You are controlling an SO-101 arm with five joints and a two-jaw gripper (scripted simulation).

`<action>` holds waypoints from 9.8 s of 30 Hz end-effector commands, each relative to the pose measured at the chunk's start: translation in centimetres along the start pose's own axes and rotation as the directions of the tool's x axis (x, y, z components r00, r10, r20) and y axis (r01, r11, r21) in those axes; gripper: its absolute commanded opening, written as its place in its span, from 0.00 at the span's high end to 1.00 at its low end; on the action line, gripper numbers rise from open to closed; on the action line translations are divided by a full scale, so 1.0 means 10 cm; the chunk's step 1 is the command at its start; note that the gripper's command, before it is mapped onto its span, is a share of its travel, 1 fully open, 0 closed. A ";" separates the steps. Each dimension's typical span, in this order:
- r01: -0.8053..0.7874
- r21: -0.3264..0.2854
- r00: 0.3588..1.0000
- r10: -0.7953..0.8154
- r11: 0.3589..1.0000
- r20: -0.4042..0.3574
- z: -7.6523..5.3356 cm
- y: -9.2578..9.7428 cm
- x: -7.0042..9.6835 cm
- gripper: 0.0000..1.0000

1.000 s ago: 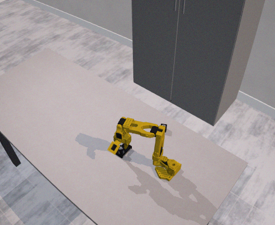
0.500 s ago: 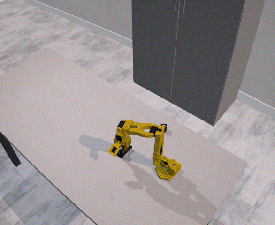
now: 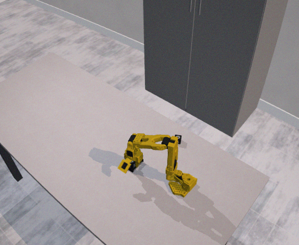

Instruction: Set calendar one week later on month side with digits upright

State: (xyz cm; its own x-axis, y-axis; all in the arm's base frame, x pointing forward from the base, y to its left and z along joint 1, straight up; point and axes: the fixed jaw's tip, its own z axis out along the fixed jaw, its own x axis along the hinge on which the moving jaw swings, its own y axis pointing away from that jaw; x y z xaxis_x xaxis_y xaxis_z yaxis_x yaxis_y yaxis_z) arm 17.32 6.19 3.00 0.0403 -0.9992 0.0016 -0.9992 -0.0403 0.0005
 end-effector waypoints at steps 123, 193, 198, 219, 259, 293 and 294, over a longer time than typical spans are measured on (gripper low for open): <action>0.166 0.024 0.986 -0.166 0.986 0.008 -0.44 0.02 -0.33 1.00; 0.607 0.025 0.795 -0.607 0.795 0.008 -0.24 0.60 -1.04 1.00; 0.607 0.025 0.795 -0.607 0.795 0.008 -0.24 0.60 -1.04 1.00; 0.607 0.025 0.795 -0.607 0.795 0.008 -0.17 0.60 -1.05 1.00; 0.607 0.025 0.795 -0.607 0.795 0.008 -0.01 0.60 -1.05 1.00; 0.607 0.025 0.795 -0.607 0.795 0.008 0.11 0.60 -1.05 1.00; 0.607 0.025 0.795 -0.607 0.795 0.008 0.11 0.60 -1.05 1.00</action>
State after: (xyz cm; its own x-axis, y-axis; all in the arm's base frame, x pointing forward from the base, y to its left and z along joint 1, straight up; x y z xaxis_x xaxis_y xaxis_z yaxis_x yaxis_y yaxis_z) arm 10.87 16.08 1.65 0.6270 -0.7790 0.0020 -0.7790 -0.6270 0.0017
